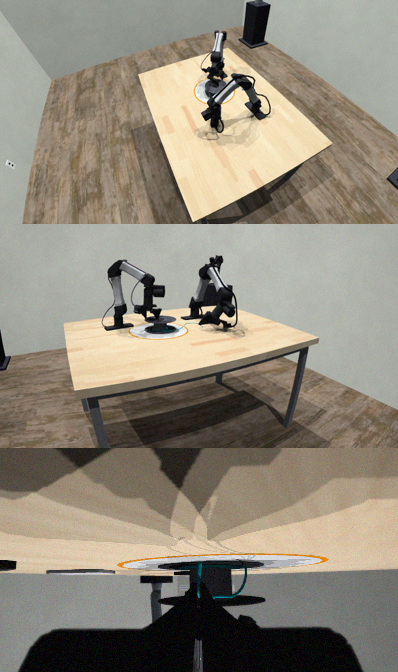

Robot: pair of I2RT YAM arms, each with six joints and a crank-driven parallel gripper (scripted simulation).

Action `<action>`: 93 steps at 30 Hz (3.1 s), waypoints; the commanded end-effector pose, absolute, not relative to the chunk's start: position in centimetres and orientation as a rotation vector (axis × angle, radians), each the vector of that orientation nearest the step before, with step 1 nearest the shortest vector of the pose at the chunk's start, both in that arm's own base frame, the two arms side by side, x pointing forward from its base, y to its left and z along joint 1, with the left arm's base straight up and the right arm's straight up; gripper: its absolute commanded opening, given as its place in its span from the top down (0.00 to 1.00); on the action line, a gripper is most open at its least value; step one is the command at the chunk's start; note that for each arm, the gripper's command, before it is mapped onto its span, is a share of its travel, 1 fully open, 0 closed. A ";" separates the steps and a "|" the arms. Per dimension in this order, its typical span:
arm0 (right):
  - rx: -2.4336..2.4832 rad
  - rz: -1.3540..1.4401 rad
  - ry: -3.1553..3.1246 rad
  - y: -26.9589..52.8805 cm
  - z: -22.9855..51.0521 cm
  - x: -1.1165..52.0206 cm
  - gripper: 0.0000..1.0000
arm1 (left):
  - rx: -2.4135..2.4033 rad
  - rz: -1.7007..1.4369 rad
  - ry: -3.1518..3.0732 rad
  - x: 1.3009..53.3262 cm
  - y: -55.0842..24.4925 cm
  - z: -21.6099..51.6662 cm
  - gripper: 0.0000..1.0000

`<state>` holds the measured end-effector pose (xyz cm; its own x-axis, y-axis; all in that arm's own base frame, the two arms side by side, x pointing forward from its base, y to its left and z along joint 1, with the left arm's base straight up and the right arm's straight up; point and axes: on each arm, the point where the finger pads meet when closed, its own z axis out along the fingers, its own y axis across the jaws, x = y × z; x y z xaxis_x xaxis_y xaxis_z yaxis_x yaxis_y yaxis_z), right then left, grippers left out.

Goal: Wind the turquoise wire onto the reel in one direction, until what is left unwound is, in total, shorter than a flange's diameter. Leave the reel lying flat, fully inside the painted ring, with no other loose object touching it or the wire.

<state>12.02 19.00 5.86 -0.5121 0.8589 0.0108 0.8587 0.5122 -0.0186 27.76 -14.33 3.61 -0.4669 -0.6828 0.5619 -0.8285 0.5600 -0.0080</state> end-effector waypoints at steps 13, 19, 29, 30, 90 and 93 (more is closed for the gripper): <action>-1.348 0.000 -2.838 18.6 10.5 14.2 0.00 | 1.228 0.425 -2.309 28.9 -14.2 4.8 1.00; -0.862 0.000 -3.021 18.4 10.1 16.5 0.00 | 1.229 0.425 -2.308 29.0 -14.1 4.9 1.00; 0.090 0.012 -3.152 16.6 9.6 20.9 0.00 | 1.232 0.424 -2.306 28.9 -14.2 4.9 1.00; 0.173 0.012 -3.148 16.6 9.6 21.0 0.00 | 1.232 0.424 -2.306 28.9 -14.2 4.9 1.00; 0.346 0.000 -3.122 16.6 5.2 19.4 0.25 | 1.254 0.403 -2.328 29.3 -12.8 4.5 1.00; -0.077 0.000 -3.141 15.8 5.2 17.1 0.25 | 1.234 0.417 -2.308 28.4 -14.2 4.4 1.00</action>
